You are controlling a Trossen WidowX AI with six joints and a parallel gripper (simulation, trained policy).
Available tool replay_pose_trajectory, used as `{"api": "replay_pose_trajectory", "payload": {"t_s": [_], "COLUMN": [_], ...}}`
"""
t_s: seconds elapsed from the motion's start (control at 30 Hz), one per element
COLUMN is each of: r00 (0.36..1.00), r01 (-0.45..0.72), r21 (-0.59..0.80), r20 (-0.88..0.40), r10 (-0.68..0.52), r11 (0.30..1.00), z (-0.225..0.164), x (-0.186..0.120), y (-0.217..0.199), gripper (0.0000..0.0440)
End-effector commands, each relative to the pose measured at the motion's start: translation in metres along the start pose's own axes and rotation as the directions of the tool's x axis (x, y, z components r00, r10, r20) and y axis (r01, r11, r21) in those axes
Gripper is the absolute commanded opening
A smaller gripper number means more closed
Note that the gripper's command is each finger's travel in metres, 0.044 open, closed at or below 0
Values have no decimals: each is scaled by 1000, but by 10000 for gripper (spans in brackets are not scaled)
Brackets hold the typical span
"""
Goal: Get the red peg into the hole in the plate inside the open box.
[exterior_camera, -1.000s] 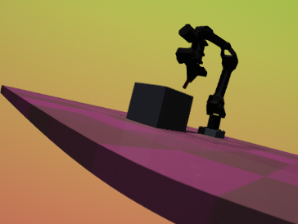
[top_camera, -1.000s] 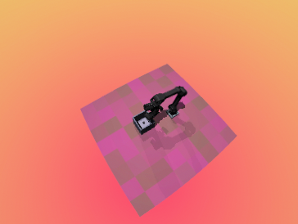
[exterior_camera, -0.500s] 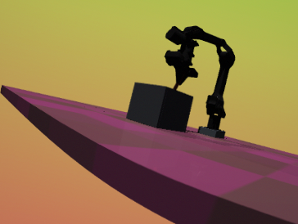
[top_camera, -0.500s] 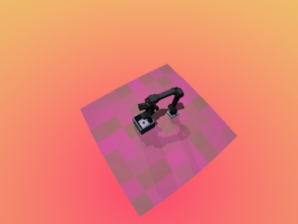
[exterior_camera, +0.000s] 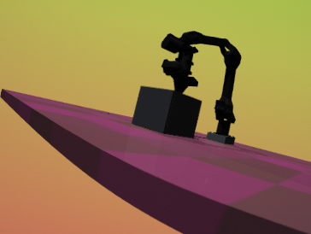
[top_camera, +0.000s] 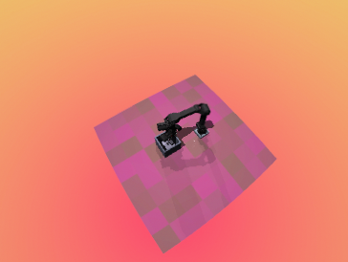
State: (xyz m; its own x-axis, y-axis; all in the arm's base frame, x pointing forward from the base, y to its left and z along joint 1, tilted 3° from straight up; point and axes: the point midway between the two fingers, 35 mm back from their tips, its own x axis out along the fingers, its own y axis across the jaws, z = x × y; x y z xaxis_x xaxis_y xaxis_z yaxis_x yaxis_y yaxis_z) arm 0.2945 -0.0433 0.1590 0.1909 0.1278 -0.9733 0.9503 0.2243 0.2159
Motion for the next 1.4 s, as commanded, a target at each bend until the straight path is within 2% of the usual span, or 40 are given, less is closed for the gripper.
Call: {"api": "replay_pose_trajectory", "payload": {"t_s": [0.0, 0.9, 1.37], "r00": [1000, 995, 987], "r01": [12, 55, 116], "r21": [-10, -144, -204], "r20": [-23, -78, -83], "r10": [-12, -67, -135], "r11": [1000, 988, 972], "z": [2, 5, 2], "x": [13, 80, 99], "y": [2, 10, -5], "gripper": [0, 0, 61]}}
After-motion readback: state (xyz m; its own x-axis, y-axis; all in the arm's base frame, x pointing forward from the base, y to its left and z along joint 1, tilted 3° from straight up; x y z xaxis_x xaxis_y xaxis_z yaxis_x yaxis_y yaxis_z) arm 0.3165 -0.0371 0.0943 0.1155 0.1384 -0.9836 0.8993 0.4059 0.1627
